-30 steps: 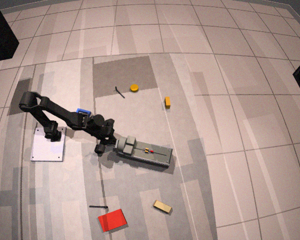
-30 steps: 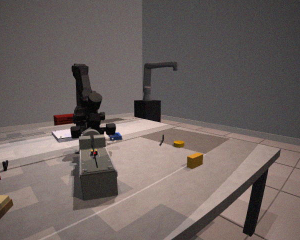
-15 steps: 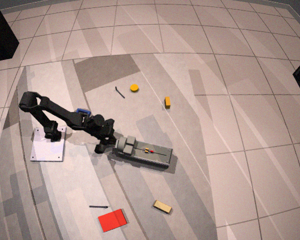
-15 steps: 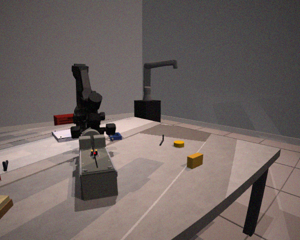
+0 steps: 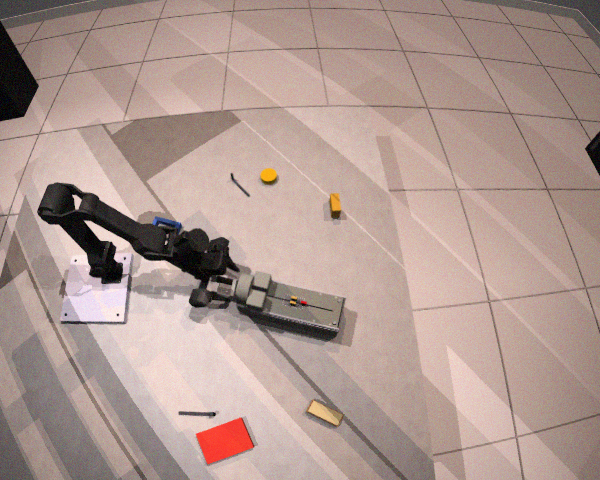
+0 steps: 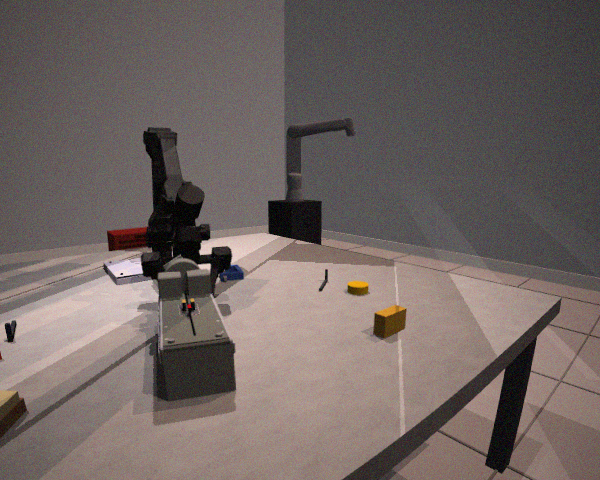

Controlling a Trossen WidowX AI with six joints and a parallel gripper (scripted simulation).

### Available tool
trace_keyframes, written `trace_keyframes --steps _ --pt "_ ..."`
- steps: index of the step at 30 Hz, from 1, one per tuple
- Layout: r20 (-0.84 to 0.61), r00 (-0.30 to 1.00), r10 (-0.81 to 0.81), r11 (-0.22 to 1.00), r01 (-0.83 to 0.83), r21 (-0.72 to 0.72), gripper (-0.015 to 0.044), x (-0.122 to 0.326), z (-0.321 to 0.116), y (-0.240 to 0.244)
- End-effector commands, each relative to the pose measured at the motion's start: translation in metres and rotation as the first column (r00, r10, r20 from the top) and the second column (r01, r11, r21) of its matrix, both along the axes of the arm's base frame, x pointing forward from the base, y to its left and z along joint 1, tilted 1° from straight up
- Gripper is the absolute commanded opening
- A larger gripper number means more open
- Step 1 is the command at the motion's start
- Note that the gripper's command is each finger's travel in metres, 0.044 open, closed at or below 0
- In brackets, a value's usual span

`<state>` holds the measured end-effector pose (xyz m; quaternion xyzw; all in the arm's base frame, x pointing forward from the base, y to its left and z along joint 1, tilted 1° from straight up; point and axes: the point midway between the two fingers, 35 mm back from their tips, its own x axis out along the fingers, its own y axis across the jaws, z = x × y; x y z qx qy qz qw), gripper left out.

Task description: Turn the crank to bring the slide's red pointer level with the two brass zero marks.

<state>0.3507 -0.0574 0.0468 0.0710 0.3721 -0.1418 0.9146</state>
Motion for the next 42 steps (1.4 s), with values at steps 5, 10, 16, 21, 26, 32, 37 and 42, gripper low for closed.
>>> trace_keyframes --steps 5,10,16,21,26,32,37,42 --pt "0.002 1.000 0.000 1.000 0.000 0.000 0.0440 0.002 0.027 -0.001" --pt "0.002 1.000 0.000 1.000 0.000 0.000 0.0440 0.000 0.050 -0.001" --pt "0.015 1.000 -0.010 1.000 0.010 0.003 0.0440 0.004 0.075 -0.002" --pt "0.024 1.000 -0.019 1.000 0.019 0.006 0.0440 0.006 0.110 -0.003" --pt "0.006 1.000 -0.009 1.000 0.009 0.002 0.0440 0.003 0.139 -0.003" --pt "-0.007 1.000 -0.002 1.000 0.002 0.000 0.0440 -0.001 0.158 -0.002" --pt "-0.002 1.000 -0.005 1.000 0.005 0.016 0.0440 0.015 0.162 -0.009" --pt "0.007 1.000 -0.008 0.999 0.008 0.041 0.0440 0.043 0.165 -0.021"
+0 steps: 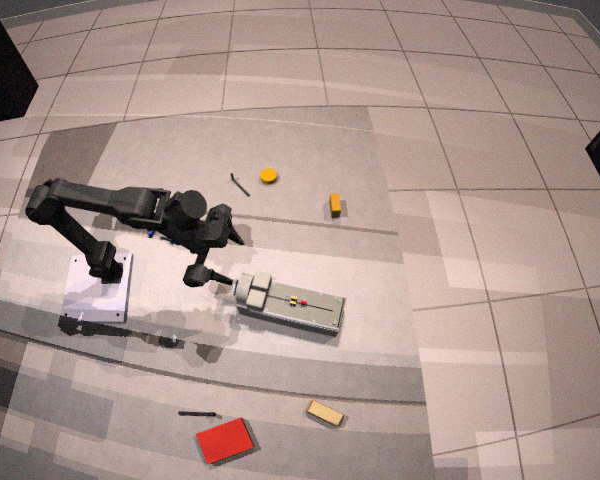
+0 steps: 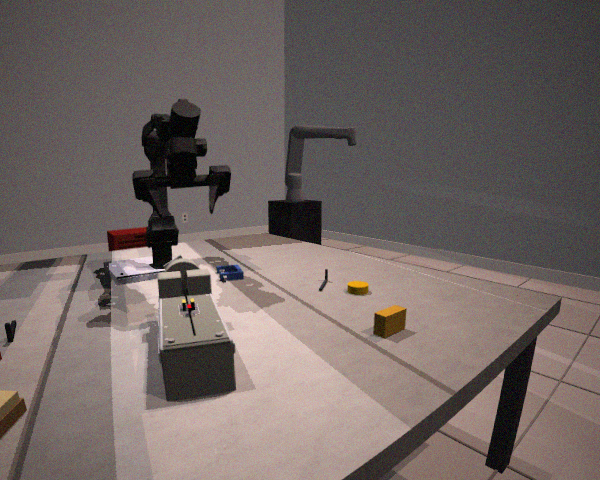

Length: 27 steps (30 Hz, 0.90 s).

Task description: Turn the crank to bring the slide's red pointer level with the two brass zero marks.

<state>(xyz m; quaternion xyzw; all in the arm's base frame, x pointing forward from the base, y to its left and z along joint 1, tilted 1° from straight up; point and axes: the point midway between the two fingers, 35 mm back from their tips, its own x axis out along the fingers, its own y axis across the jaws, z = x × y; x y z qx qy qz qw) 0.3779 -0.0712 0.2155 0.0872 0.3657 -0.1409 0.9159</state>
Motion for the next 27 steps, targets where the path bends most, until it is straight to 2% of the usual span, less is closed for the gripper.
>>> trace_keyframes --steps 1,12,16,27 --pt "-0.010 1.000 0.004 1.000 -0.003 0.015 0.0440 0.021 -0.003 -0.010" --pt "0.002 1.000 0.004 0.999 -0.004 0.038 0.0440 0.078 -0.006 -0.048" --pt "0.003 1.000 0.007 0.999 -0.007 0.040 0.0440 0.085 -0.008 -0.053" --pt "0.003 1.000 0.007 0.999 -0.007 0.041 0.0440 0.086 -0.067 -0.053"
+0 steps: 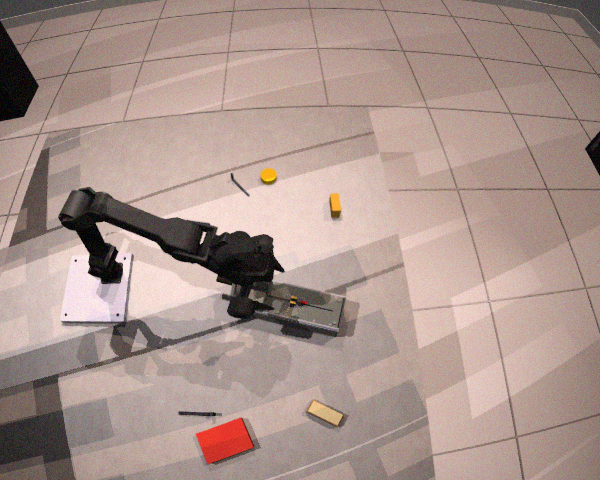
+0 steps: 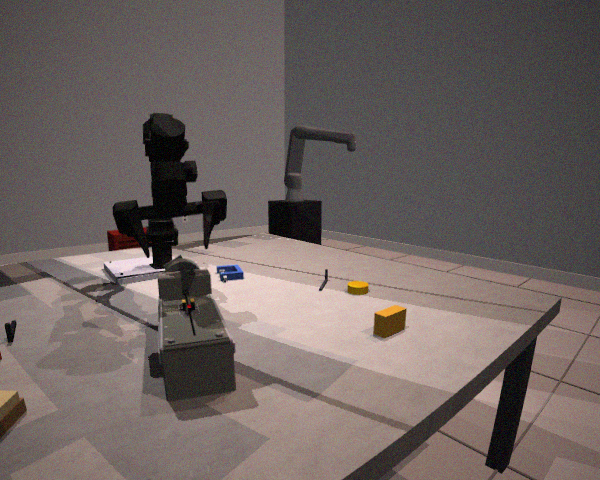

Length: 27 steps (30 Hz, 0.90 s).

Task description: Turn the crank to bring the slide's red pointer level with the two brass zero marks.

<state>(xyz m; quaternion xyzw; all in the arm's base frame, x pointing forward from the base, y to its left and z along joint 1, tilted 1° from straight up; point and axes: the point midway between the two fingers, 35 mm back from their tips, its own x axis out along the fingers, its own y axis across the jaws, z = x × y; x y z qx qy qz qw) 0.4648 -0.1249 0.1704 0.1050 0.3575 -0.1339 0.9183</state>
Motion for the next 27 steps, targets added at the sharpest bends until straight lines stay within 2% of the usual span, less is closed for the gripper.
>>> trace_keyframes --steps 1,20,27 --pt "-0.020 1.000 0.008 1.000 -0.008 0.006 0.0440 -0.001 -0.023 0.001" --pt "-0.020 1.000 0.008 1.000 -0.008 0.006 0.0440 -0.001 -0.022 0.001" --pt "-0.019 1.000 0.002 1.000 -0.002 0.005 0.0440 -0.001 0.021 0.000"
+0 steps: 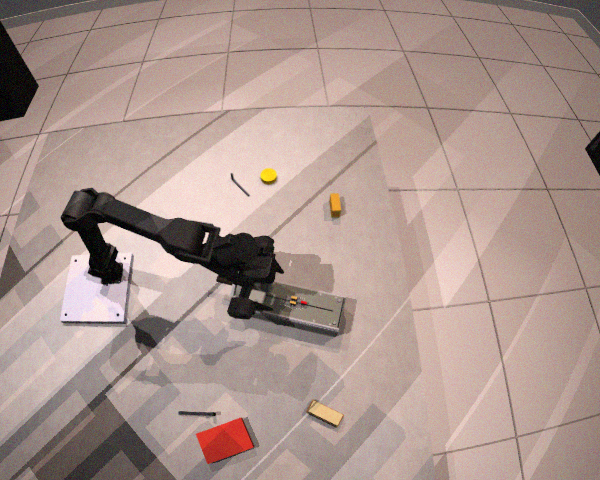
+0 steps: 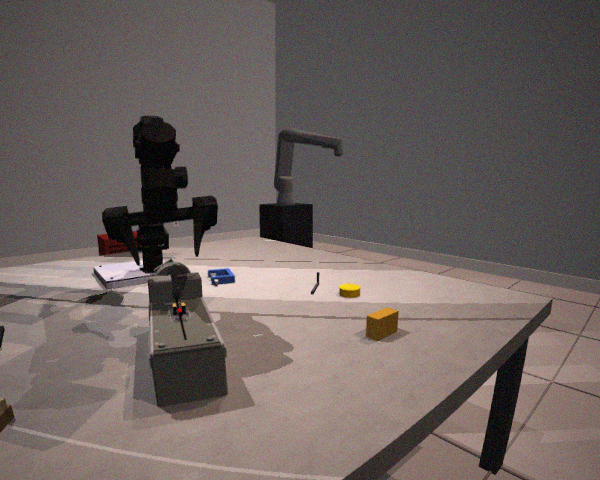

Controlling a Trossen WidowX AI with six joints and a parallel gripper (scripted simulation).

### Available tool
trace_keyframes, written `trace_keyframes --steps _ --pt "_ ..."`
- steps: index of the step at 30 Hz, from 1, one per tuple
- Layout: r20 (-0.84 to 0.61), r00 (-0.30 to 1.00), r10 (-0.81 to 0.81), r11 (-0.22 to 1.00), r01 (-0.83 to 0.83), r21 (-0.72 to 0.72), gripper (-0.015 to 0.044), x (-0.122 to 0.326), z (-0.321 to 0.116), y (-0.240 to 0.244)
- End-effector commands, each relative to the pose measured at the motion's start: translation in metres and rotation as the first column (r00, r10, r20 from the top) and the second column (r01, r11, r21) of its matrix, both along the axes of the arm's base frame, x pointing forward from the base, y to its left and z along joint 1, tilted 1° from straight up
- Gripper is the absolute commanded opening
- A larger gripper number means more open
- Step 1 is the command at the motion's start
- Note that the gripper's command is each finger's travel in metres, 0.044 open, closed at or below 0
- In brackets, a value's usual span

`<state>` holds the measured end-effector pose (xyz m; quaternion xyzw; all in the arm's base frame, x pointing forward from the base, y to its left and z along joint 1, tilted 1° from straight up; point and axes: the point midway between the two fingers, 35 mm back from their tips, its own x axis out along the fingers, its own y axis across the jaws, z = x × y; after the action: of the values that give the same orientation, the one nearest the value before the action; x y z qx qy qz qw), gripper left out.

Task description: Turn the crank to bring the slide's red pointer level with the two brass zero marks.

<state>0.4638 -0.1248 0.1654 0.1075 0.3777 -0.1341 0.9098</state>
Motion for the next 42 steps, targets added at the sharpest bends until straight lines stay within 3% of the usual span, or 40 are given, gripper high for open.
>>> trace_keyframes --steps 1,7,27,42 --pt "0.024 1.000 0.002 1.000 -0.002 -0.007 0.0440 0.000 0.033 0.000" --pt "0.022 1.000 0.001 1.000 -0.001 -0.011 0.0440 -0.008 0.045 0.005" --pt "0.001 1.000 0.011 0.997 -0.011 -0.080 0.0440 -0.113 0.040 0.064" --pt "0.001 1.000 0.011 0.997 -0.011 -0.082 0.0440 -0.110 -0.006 0.066"
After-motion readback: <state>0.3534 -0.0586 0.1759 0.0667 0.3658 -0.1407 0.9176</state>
